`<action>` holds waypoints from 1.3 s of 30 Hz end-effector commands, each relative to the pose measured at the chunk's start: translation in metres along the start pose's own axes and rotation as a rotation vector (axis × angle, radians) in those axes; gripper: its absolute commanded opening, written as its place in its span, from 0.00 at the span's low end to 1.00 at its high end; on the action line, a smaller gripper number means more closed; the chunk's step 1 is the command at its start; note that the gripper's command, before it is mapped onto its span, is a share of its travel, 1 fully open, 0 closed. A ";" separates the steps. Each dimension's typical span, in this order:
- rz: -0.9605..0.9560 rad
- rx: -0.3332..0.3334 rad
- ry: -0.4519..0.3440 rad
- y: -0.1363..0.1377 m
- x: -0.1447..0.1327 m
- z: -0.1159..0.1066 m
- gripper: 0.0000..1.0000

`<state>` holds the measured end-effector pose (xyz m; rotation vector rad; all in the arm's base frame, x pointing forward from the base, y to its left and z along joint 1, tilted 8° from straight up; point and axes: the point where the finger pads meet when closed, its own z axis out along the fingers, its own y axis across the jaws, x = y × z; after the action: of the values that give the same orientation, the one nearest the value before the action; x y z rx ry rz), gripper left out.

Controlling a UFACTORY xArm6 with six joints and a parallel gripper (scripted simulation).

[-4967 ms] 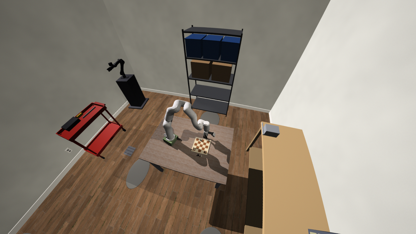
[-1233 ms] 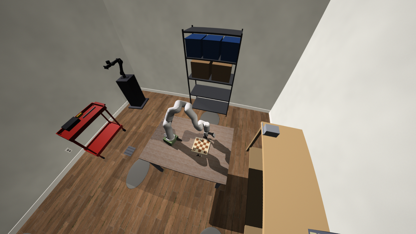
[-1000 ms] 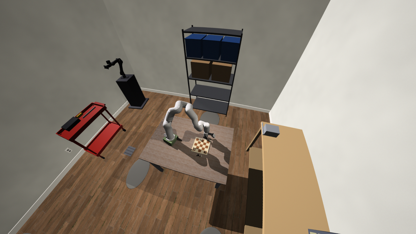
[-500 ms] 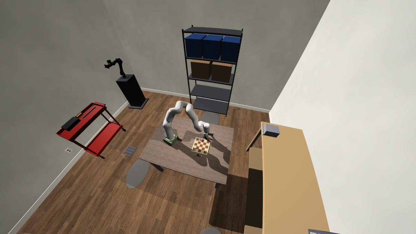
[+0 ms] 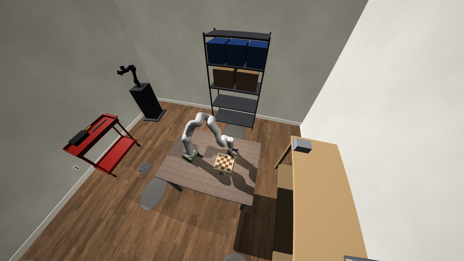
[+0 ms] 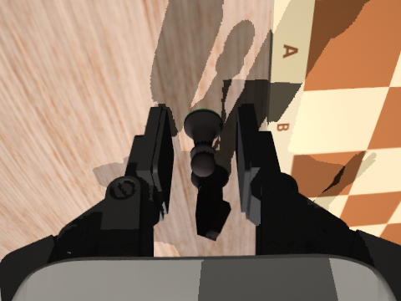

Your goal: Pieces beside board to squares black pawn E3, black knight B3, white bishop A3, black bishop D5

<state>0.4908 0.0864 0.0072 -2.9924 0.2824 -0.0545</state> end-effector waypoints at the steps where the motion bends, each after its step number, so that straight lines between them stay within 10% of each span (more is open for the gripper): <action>1: 0.000 0.001 0.004 -0.001 0.002 -0.002 0.34; 13: 0.000 0.001 0.004 -0.001 0.002 -0.002 0.34; 14: 0.000 0.001 0.004 -0.001 0.002 -0.002 0.00; 39: 0.000 0.001 0.004 -0.001 0.002 -0.002 0.00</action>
<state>0.4916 0.0864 0.0081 -2.9919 0.2825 -0.0577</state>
